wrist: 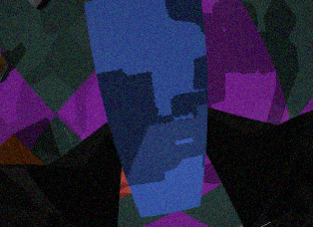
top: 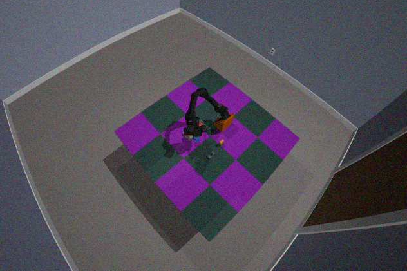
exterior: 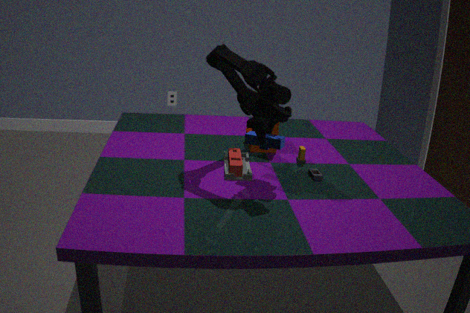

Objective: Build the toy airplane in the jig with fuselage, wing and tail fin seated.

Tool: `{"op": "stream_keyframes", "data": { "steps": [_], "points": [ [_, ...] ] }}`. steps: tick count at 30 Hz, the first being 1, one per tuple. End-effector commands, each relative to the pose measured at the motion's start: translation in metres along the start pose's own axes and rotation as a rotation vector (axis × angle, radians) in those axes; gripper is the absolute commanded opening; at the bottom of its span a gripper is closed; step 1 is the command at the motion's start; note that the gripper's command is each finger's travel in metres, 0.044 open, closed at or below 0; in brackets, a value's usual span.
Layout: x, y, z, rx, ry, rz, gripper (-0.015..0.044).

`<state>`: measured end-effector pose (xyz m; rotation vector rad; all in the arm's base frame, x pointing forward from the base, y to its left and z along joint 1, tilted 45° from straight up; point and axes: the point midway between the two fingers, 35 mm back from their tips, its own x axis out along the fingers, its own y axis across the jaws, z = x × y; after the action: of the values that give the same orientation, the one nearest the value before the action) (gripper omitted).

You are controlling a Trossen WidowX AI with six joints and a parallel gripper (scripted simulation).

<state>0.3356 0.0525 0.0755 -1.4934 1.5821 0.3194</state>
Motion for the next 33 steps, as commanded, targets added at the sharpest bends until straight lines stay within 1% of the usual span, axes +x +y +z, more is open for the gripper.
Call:
{"op": "stream_keyframes", "data": {
  "steps": [1,29,33],
  "points": [
    [0.003,-0.003,-0.016,-0.080,0.007,-0.006,0.0000],
    [0.018,-0.011,-0.099,-0.509,0.048,-0.007,0.0000],
    [0.018,-0.011,-0.099,-0.509,0.048,-0.007,0.0105]
  ]
}}
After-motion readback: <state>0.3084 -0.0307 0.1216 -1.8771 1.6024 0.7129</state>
